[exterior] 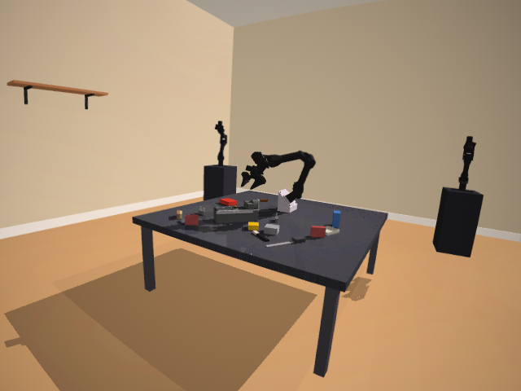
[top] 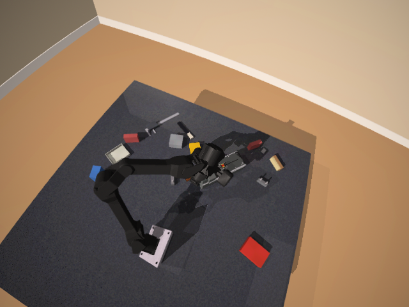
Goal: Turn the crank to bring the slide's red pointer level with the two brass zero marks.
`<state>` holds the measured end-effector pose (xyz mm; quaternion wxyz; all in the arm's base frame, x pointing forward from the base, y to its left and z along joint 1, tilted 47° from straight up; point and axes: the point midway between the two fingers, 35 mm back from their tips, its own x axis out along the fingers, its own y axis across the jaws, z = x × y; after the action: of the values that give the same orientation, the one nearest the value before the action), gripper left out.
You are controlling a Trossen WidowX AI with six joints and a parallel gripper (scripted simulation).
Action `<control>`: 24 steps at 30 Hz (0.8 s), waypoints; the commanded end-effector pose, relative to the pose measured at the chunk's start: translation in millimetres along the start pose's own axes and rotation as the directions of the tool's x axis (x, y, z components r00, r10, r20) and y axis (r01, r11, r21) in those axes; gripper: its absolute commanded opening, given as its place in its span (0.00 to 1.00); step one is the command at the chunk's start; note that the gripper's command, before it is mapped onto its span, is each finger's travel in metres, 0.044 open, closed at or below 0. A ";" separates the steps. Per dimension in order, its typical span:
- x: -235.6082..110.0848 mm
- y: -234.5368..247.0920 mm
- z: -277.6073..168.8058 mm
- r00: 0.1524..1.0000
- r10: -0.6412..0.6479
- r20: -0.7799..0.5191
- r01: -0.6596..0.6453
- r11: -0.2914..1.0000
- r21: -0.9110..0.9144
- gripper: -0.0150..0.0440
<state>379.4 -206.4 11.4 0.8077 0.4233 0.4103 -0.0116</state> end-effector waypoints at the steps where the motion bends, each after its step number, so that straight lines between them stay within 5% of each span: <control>1: 9.7 -13.7 12.2 0.998 0.055 0.015 -0.054 0.996 -0.071 1.00; 24: 64.0 -29.1 -19.5 0.993 0.114 0.024 -0.109 0.984 -0.138 1.00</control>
<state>398.0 -188.6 -58.2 0.8379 0.3907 0.3765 0.0588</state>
